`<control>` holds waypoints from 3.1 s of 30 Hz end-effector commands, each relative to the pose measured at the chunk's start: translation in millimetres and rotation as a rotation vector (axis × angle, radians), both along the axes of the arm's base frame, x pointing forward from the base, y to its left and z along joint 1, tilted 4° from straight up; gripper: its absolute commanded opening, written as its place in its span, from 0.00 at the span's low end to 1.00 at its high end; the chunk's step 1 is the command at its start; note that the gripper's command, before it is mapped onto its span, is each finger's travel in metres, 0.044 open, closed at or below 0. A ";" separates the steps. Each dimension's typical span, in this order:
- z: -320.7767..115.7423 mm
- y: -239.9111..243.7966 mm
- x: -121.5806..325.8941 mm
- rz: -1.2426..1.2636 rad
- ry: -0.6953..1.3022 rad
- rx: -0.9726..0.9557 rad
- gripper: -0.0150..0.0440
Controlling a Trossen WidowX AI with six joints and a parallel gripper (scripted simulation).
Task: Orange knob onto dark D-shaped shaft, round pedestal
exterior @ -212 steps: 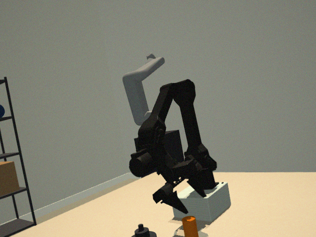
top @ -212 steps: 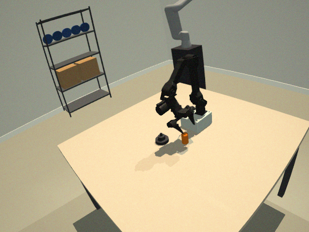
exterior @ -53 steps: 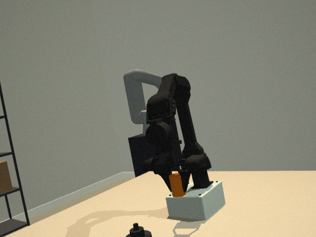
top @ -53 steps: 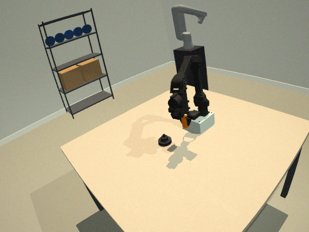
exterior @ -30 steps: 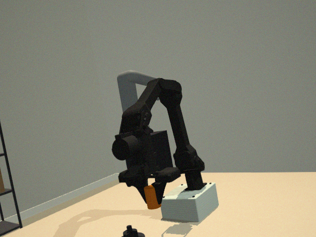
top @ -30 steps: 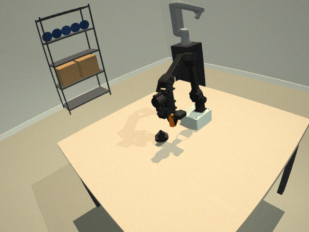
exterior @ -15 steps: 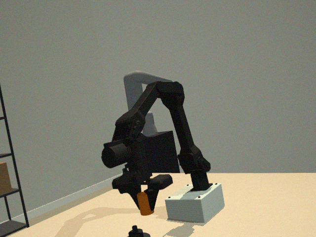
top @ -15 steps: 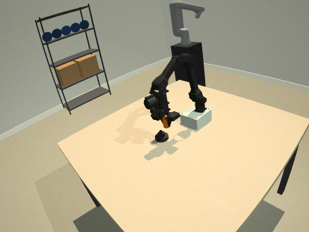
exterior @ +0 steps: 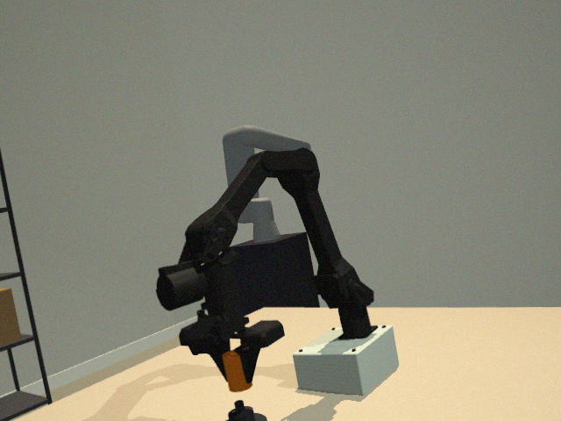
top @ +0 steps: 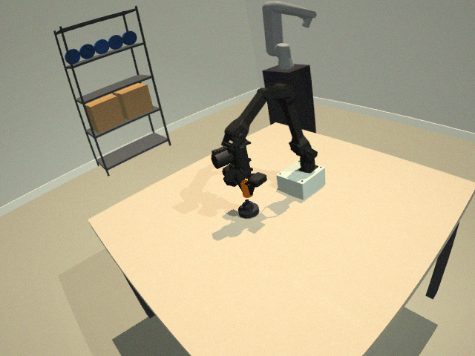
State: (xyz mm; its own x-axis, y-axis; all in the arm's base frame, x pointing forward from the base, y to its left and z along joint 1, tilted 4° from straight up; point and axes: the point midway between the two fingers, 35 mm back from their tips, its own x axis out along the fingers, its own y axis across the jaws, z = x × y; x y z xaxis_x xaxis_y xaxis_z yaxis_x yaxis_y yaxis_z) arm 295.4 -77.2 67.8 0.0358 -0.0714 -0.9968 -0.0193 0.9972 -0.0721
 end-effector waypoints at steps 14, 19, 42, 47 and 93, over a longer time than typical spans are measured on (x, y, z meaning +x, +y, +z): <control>-24.1 -7.9 6.1 0.008 -0.014 -0.002 0.25; -20.7 -7.4 7.4 0.004 -0.014 -0.002 0.25; -20.2 -7.5 7.9 0.004 -0.014 -0.002 0.25; -18.5 -7.4 7.7 0.058 -0.011 -0.004 0.25; -19.0 -6.3 4.7 0.421 0.016 -0.020 0.25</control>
